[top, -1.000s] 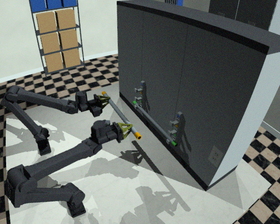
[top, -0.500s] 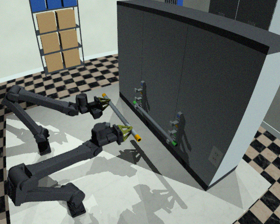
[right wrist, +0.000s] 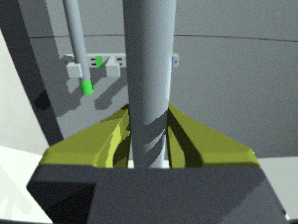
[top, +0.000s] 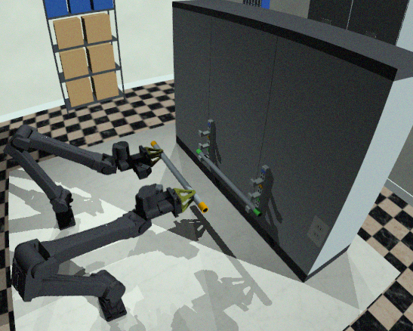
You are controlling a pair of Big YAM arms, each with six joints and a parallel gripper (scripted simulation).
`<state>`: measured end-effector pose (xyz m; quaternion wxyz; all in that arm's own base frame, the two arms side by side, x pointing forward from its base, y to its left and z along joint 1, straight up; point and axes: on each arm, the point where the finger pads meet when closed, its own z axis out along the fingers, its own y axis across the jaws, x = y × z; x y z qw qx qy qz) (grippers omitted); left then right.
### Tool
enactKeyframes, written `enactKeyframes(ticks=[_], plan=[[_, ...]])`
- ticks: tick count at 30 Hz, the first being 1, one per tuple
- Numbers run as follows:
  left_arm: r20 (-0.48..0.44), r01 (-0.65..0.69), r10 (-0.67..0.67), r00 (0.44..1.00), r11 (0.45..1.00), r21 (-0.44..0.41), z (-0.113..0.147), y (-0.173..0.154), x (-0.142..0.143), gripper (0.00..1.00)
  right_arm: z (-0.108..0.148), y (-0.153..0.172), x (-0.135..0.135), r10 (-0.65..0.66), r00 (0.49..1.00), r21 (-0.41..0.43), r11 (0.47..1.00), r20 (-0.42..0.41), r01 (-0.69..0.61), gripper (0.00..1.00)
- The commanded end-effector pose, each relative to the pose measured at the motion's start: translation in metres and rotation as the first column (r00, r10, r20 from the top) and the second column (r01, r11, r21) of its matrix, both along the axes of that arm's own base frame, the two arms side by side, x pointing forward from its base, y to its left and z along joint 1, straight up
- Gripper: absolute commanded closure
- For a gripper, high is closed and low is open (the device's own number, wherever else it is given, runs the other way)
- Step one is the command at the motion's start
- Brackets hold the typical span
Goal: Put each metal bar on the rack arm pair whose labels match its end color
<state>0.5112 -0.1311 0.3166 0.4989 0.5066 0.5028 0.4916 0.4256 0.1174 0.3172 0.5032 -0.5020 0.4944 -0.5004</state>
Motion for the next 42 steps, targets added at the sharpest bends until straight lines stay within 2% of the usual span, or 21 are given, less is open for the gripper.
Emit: enactKeyframes(ticks=[1,27,42], plan=[[0.051,-0.012,0.014,0.999,1.000,-0.025,0.014,0.006,0.006,1.00,0.017,-0.003,0.003,-0.011,0.998,0.017,1.000,0.054,0.010,1.00],[0.051,-0.013,0.014,0.999,1.000,-0.025,-0.015,0.007,0.006,1.00,-0.011,-0.002,0.003,-0.011,0.998,0.017,1.000,0.055,0.010,1.00],[0.051,-0.013,0.014,0.999,1.000,-0.025,-0.016,0.008,0.032,1.00,-0.012,-0.001,0.028,-0.011,0.998,0.017,1.000,0.055,0.010,1.00]])
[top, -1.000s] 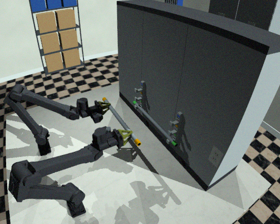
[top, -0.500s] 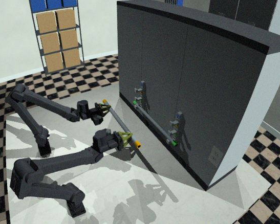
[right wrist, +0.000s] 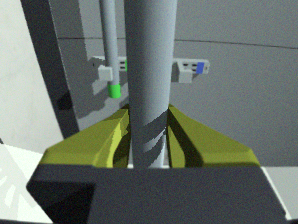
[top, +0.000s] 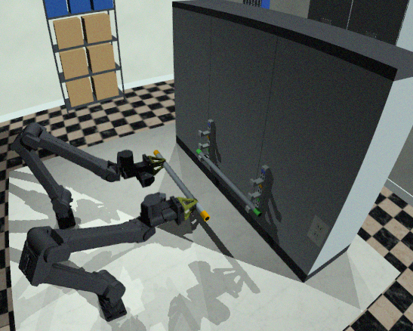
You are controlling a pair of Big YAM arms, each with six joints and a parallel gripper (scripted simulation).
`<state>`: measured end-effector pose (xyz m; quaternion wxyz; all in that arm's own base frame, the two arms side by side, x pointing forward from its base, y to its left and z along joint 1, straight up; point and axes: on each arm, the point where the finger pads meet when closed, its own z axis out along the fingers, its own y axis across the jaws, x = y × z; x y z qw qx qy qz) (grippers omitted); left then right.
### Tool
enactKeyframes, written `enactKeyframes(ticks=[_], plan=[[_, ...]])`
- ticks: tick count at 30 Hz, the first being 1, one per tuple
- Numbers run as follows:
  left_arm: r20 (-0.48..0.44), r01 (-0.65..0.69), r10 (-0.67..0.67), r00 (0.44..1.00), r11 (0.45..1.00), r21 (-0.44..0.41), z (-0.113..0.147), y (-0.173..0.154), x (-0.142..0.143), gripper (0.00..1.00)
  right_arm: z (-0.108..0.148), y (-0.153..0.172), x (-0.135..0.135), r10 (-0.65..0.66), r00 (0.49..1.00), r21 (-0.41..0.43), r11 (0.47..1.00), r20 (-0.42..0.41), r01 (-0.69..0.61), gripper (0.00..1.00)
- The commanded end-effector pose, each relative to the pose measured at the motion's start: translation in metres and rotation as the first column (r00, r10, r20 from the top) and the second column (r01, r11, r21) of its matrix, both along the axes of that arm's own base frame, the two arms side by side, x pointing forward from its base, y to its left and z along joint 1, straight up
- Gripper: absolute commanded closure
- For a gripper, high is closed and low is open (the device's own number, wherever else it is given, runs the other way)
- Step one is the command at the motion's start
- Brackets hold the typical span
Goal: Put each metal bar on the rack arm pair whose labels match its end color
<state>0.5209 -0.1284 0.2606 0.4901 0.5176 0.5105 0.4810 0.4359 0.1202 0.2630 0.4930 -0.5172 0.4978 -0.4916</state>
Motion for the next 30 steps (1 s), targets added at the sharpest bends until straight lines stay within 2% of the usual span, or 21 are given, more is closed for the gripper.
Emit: enactKeyframes(ticks=[1,30], plan=[[0.089,-0.018,0.020,0.996,0.999,-0.027,0.040,0.005,0.022,1.00,0.042,-0.003,0.018,-0.022,0.996,0.031,0.999,0.092,0.019,1.00],[0.089,-0.018,0.020,0.996,0.999,-0.028,0.058,0.004,0.065,1.00,0.062,-0.004,0.061,-0.021,0.995,0.029,0.999,0.093,0.018,1.00]])
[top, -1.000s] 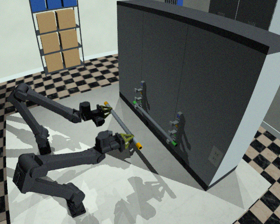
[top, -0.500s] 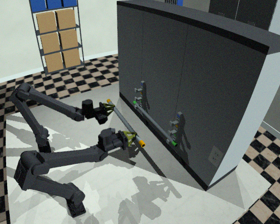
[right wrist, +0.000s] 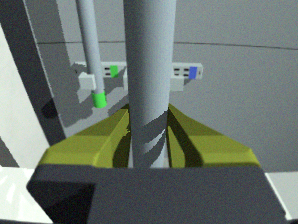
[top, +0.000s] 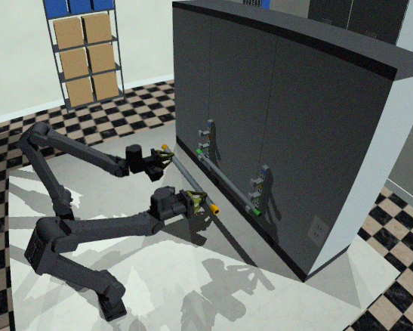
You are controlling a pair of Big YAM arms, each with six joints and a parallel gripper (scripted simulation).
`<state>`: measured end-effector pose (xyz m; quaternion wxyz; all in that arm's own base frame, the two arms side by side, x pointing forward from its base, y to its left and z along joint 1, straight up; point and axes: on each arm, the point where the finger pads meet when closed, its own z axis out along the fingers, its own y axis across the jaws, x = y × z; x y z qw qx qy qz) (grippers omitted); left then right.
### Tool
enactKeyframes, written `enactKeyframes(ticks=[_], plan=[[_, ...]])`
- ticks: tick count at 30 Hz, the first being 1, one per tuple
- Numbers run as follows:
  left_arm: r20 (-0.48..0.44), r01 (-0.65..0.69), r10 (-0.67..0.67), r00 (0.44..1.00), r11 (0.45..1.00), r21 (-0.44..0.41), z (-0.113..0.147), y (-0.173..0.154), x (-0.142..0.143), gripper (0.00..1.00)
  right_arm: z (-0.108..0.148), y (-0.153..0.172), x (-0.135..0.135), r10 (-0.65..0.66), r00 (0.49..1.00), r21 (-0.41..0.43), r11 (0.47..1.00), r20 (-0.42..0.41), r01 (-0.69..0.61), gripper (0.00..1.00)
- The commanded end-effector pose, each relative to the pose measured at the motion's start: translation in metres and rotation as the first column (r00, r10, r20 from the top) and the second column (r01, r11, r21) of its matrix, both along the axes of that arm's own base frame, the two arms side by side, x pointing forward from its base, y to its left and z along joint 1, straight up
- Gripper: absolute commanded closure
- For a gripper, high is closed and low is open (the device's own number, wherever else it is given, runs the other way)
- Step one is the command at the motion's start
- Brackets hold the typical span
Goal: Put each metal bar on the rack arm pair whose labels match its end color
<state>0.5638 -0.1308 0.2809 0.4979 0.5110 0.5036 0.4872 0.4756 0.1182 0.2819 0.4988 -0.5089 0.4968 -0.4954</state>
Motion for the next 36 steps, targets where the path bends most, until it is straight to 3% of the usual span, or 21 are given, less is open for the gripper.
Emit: enactKeyframes(ticks=[1,36], plan=[[0.061,-0.020,0.022,0.998,0.999,-0.027,0.038,0.007,0.024,1.00,0.043,-0.002,0.023,-0.015,0.997,0.019,1.000,0.074,0.014,1.00],[0.062,-0.019,0.021,0.998,0.999,-0.028,0.041,0.007,0.076,1.00,0.048,-0.001,0.074,-0.015,0.997,0.018,1.000,0.075,0.014,1.00]])
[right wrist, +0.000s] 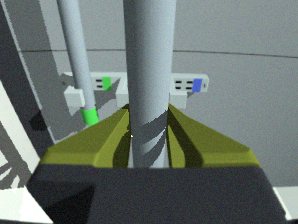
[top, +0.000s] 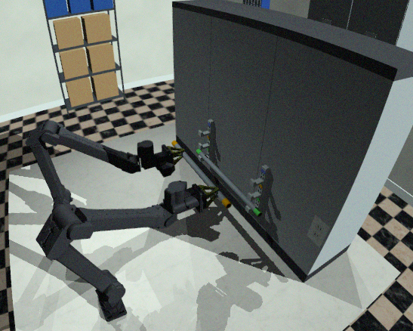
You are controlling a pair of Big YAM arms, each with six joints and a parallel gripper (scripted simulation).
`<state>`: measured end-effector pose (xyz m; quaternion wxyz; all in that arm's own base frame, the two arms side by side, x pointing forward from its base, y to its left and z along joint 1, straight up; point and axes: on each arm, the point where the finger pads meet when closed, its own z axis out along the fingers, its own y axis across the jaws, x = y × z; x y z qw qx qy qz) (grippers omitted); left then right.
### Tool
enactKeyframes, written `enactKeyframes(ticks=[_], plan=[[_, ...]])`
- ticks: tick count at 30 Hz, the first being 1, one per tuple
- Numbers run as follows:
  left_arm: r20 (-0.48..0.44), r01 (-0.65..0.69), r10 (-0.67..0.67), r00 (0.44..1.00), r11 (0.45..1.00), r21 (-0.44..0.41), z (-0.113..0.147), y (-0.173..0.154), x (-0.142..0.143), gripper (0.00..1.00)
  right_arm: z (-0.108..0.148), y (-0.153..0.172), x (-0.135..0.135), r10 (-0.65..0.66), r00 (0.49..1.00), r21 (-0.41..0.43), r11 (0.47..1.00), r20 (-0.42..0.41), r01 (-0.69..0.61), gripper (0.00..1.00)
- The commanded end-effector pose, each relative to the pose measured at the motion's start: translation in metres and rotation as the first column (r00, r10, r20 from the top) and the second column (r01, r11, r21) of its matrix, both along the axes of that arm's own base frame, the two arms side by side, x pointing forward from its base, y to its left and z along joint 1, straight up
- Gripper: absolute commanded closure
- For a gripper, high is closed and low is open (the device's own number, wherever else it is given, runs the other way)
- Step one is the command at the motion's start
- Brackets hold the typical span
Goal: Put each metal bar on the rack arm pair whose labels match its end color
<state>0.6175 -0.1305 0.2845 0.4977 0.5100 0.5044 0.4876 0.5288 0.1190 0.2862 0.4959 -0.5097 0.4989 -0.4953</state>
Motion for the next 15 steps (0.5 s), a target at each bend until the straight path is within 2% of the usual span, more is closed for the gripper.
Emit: enactKeyframes(ticks=[1,15], plan=[[0.061,-0.017,0.019,0.998,1.000,-0.026,0.037,0.007,0.024,1.00,0.044,-0.001,0.023,-0.011,0.997,0.019,1.000,0.081,0.010,1.00],[0.062,-0.017,0.018,0.998,1.000,-0.027,0.038,0.007,0.044,1.00,0.045,-0.001,0.043,-0.011,0.997,0.019,1.000,0.081,0.009,1.00]])
